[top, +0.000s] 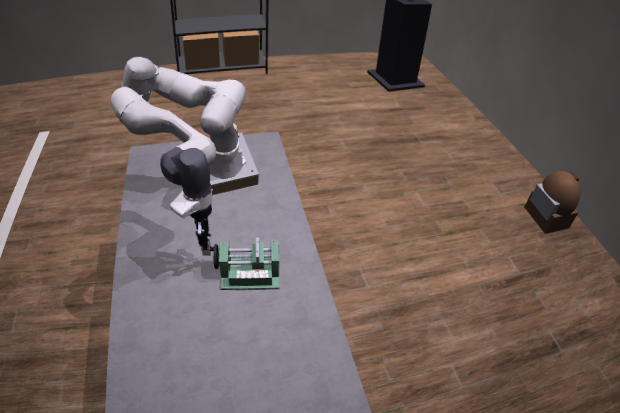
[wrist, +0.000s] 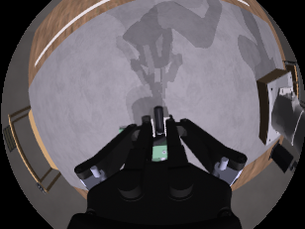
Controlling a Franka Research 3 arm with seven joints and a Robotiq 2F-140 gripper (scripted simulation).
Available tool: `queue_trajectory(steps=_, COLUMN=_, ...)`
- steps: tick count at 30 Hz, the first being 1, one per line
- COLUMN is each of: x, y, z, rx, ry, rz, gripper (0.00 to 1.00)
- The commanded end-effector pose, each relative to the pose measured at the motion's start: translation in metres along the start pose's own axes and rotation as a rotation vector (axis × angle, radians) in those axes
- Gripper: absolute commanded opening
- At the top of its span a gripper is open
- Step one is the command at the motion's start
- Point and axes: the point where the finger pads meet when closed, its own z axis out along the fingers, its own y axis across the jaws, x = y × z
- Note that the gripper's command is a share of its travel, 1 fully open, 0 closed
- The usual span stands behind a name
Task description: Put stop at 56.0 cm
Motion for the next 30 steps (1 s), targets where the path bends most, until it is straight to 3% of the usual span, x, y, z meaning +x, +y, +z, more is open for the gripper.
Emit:
queue_trajectory(steps=1, x=-0.0006, y=-0.0005, z=-0.002, rx=0.001, ry=-0.004, rz=-0.001, gripper=0.04)
queue_trajectory(steps=30, x=-0.0006, y=-0.0039, z=-0.0099, rx=0.001, ry=-0.004, rz=-0.001, gripper=0.04)
